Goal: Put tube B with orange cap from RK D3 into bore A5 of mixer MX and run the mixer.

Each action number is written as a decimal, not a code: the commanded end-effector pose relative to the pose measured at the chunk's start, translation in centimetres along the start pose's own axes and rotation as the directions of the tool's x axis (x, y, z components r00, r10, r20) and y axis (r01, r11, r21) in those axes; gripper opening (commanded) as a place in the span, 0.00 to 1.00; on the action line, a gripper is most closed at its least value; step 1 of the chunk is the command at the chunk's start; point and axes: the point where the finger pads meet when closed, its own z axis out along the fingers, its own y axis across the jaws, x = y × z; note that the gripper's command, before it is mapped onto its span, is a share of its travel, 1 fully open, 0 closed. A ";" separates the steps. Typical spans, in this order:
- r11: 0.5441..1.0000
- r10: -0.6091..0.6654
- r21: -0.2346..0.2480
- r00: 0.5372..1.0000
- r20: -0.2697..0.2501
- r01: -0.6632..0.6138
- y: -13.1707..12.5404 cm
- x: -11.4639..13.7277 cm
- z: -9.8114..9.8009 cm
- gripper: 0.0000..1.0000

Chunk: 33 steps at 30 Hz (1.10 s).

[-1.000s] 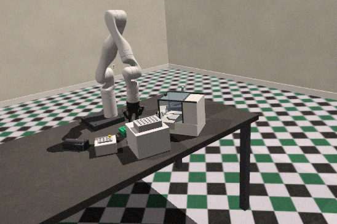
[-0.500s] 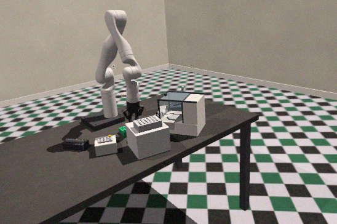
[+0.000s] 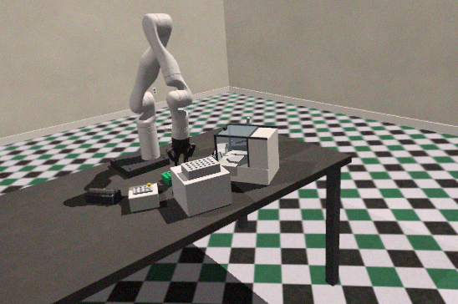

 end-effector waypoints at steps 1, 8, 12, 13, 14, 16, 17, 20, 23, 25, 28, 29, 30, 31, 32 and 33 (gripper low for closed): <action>1.000 0.000 0.000 1.000 0.001 0.000 0.0 0.0 0.0 0.42; 1.000 0.000 0.000 1.000 0.001 0.000 0.0 0.0 0.0 0.42; 1.000 0.000 0.000 1.000 0.001 0.000 0.0 -0.1 0.1 0.42; 1.000 0.000 0.000 1.000 0.001 0.000 0.0 -0.1 0.2 0.42; 1.000 0.000 0.000 1.000 0.001 0.000 0.0 -0.1 0.2 0.42; 1.000 0.000 0.000 1.000 0.001 0.000 0.0 -0.1 0.3 0.42; 1.000 0.000 0.000 1.000 0.001 0.000 0.0 -0.1 0.3 0.42; 1.000 0.000 0.000 1.000 0.001 0.000 0.0 -0.1 0.3 0.42; 1.000 0.000 0.000 1.000 0.001 0.000 0.0 -0.1 0.4 0.42; 1.000 0.000 0.000 1.000 0.001 0.000 0.0 -0.1 0.5 0.42; 1.000 0.000 0.000 1.000 0.001 0.000 0.0 -0.2 0.6 0.42; 1.000 0.000 0.000 1.000 0.001 0.000 0.0 -0.2 0.6 0.42; 1.000 0.000 0.000 1.000 0.001 0.000 0.0 -0.2 0.6 0.42; 1.000 0.000 0.000 1.000 0.001 0.000 0.0 -0.2 0.7 0.42; 1.000 0.000 0.000 1.000 0.001 0.000 0.0 -0.2 0.7 0.42; 1.000 0.000 0.000 1.000 0.001 0.000 0.0 -0.2 0.7 0.42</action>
